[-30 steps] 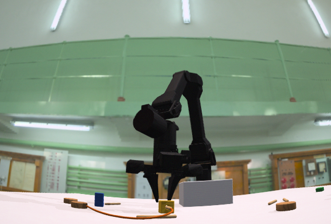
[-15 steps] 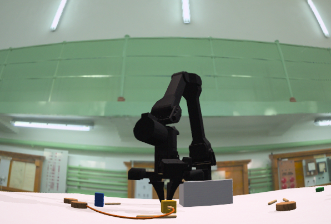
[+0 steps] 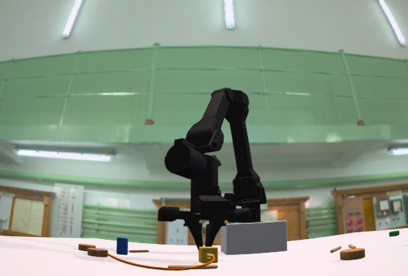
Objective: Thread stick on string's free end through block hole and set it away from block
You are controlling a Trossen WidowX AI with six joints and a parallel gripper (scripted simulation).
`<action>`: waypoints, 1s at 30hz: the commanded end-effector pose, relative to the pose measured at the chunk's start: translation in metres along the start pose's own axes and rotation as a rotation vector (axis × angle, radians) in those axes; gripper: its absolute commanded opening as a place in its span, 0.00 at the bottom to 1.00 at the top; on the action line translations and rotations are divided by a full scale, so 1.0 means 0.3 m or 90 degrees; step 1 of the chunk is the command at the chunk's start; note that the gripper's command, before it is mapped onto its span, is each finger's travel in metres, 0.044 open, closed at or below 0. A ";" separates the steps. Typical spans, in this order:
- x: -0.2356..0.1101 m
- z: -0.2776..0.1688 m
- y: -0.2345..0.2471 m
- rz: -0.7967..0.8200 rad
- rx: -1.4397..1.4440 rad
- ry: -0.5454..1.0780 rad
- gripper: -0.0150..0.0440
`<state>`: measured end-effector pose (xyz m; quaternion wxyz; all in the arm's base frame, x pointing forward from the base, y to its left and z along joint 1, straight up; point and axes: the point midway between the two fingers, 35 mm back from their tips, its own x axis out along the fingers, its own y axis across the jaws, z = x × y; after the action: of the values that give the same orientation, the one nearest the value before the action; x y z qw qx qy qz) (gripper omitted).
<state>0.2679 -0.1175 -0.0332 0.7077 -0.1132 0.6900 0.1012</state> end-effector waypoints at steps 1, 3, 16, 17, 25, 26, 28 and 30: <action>-0.002 -0.003 0.000 0.000 0.004 0.000 0.25; -0.003 -0.009 0.000 0.000 0.004 0.000 0.25; -0.004 -0.061 0.003 0.001 0.004 0.001 0.25; -0.004 -0.065 0.004 0.001 0.004 0.001 0.25; -0.004 -0.096 0.005 0.001 0.004 0.002 0.25; -0.004 -0.100 0.005 0.001 0.004 0.002 0.25; -0.004 -0.108 0.005 0.001 0.004 0.002 0.25; -0.003 -0.116 0.005 0.001 0.004 0.002 0.25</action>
<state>0.2401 -0.1259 -0.0331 0.7064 -0.1094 0.6924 0.0985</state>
